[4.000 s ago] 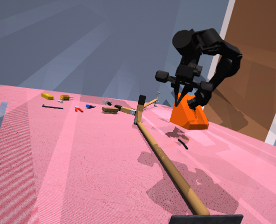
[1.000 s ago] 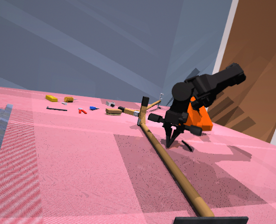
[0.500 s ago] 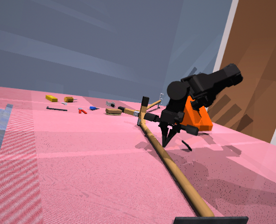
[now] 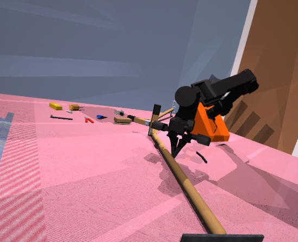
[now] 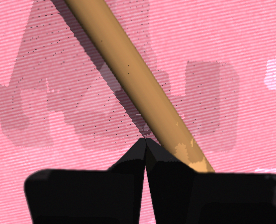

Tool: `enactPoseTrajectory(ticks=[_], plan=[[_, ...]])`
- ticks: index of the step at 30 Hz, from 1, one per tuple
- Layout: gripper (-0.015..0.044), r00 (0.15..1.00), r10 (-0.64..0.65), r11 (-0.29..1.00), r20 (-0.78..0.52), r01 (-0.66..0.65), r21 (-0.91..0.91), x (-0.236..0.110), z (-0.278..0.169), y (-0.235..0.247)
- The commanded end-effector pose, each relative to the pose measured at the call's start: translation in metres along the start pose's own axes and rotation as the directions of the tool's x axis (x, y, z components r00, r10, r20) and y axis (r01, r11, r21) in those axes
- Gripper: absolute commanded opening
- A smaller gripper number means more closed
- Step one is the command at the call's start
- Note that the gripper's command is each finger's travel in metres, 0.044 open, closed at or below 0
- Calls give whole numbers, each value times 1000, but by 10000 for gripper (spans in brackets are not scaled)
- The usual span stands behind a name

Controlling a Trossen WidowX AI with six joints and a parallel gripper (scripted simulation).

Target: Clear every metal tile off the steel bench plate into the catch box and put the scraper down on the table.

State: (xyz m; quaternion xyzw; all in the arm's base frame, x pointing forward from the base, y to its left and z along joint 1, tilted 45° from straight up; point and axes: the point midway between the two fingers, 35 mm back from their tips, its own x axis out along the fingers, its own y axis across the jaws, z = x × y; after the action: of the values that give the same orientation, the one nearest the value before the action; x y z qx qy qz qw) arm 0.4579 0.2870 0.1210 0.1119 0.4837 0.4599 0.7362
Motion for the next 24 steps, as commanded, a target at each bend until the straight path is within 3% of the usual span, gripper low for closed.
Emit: enactPoseTrajectory(ticks=[1,24], plan=[[0,1000,3,1000,2,-3,-6,1,4,-4],[0,1000,3,1000,3,-3,-7,3,17,-22]])
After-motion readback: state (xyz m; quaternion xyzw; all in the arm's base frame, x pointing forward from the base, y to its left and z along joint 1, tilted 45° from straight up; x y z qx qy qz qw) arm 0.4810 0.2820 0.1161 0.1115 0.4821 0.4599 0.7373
